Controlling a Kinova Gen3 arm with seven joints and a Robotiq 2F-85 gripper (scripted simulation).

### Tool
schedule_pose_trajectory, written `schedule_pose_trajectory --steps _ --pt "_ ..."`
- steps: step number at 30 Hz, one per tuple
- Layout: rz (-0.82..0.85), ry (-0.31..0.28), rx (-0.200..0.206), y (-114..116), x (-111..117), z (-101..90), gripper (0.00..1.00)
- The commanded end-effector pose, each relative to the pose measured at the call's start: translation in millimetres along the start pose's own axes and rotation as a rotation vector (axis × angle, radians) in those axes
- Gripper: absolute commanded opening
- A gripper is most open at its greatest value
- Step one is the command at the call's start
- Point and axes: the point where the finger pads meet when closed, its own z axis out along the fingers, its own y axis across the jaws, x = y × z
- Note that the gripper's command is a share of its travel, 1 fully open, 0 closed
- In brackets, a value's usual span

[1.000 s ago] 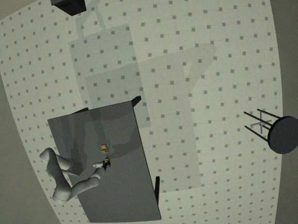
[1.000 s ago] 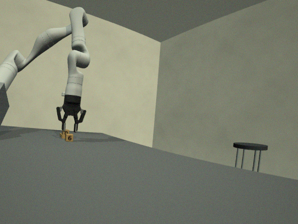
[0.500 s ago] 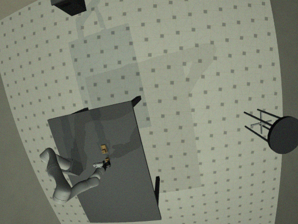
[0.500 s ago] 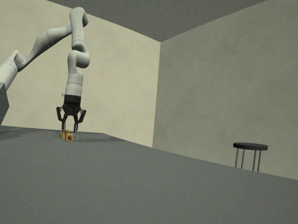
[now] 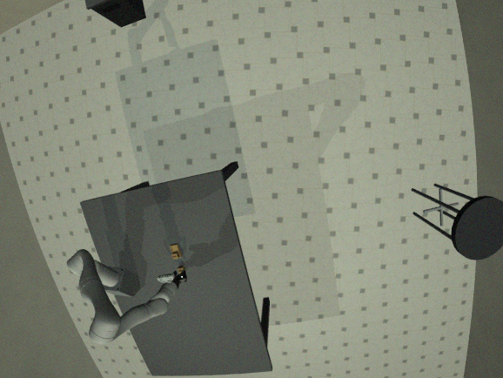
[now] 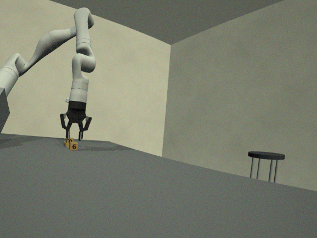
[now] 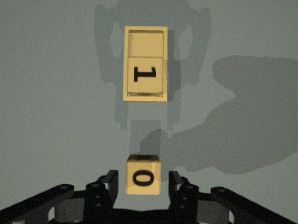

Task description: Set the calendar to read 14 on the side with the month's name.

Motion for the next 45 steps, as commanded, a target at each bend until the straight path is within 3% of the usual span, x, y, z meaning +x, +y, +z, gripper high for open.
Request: schedule_pose_trajectory --steps 1,21,45 --pt "0.0 0.0 0.0 0 0 1.4 0.48" --pt "0.0 0.0 0.0 0 0 28.2 0.48" --pt "0.0 0.0 0.0 0 0 29.2 0.48"
